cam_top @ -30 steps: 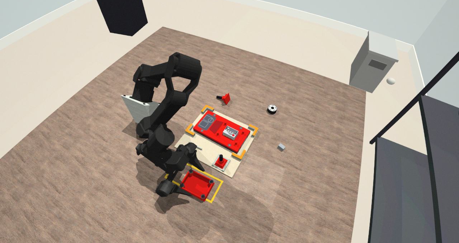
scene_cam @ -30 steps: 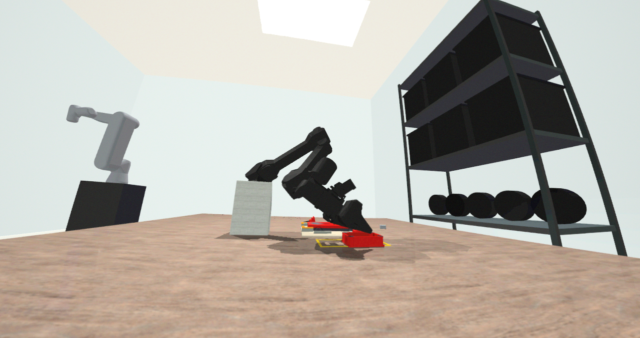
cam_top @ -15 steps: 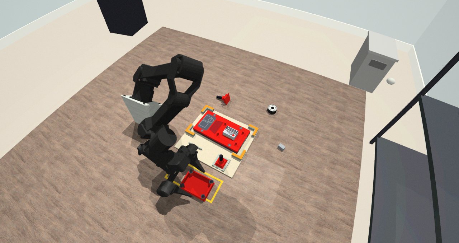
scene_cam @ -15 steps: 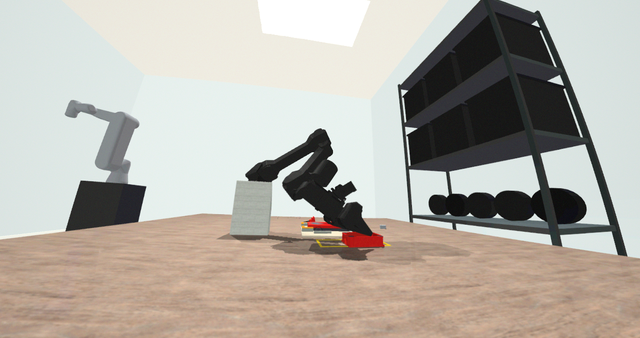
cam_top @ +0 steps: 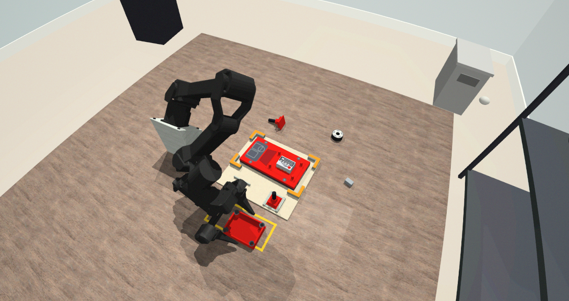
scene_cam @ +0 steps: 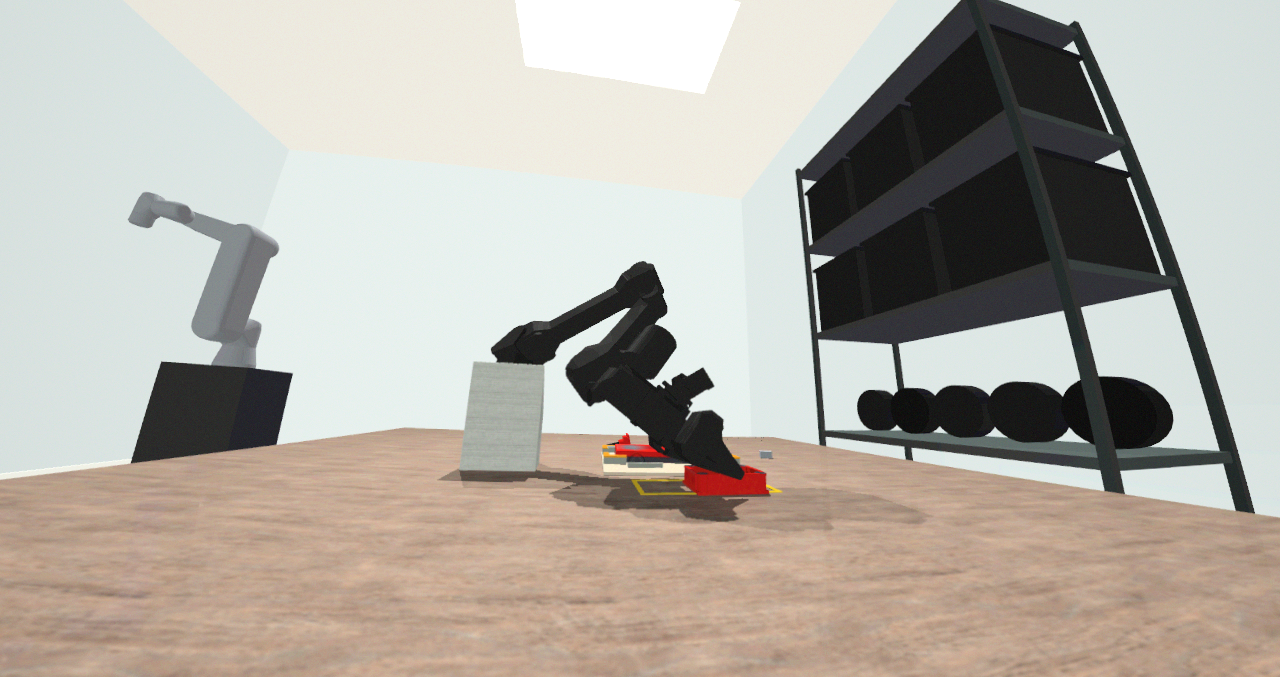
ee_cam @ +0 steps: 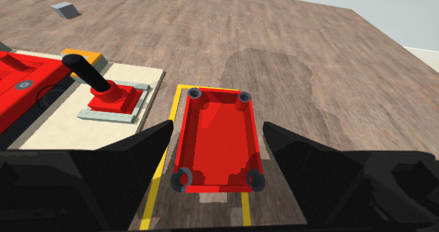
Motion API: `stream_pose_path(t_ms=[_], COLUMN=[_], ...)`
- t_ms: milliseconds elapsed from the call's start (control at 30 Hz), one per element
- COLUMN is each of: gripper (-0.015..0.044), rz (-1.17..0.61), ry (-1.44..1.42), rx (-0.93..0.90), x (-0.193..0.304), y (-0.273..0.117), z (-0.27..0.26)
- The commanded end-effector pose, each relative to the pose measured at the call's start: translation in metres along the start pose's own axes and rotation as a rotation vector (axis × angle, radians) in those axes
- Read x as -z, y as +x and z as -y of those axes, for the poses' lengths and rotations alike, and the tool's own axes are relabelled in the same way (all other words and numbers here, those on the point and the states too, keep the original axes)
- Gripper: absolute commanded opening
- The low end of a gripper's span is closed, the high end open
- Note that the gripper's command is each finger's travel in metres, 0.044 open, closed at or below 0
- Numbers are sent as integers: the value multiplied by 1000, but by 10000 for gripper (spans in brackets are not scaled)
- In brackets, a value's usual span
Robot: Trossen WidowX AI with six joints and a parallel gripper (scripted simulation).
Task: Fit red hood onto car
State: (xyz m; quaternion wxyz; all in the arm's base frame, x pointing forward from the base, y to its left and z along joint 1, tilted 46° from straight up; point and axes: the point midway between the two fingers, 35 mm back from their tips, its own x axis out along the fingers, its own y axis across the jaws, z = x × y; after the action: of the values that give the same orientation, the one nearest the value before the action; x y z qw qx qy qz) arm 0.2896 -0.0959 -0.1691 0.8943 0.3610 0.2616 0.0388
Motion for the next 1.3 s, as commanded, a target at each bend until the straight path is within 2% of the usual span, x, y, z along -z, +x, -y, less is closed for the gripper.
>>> stream_pose_path(t_ms=[0,333,433,767,1133,1267], gripper=[440,440,361,295,6,0], rz=[-3,-14,-12,-12,-17,-17], ry=[10,22,14,14,11,10], rx=[9,25,17,17,22,23], x=[1,5,4,4,-19,-30], y=[1,4,3,3,-10,-17], z=[0,-1,-1,-1,3,4])
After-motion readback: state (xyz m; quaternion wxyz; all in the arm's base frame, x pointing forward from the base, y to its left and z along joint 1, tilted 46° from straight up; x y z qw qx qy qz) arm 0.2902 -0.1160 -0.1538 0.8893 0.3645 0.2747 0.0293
